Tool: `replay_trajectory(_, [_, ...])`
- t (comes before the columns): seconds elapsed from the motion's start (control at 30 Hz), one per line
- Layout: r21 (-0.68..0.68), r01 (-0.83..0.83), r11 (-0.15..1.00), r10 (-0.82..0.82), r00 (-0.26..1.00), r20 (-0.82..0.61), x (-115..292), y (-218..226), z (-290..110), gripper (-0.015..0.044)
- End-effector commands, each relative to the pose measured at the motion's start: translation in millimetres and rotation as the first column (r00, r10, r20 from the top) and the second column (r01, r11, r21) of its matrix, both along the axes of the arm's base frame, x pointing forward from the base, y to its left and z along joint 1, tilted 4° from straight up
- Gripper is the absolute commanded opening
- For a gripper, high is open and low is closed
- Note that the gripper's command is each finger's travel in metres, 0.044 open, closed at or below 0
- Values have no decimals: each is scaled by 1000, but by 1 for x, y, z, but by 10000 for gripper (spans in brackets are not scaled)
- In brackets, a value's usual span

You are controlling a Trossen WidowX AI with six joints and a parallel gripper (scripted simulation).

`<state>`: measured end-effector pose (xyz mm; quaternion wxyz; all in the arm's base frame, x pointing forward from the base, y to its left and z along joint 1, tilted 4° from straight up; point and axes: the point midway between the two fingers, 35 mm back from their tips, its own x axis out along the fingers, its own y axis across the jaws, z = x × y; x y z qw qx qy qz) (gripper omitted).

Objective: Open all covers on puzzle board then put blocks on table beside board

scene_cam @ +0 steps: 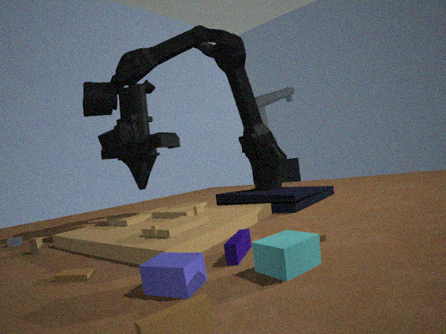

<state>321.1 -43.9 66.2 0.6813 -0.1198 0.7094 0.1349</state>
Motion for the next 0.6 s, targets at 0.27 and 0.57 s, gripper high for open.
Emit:
replay_trajectory(0.27, [5,4,1000,-4,1000,-5,-1,1,-13,0])
replay_trajectory(0.57, [5,4,1000,-4,1000,-5,-1,1,-22,0])
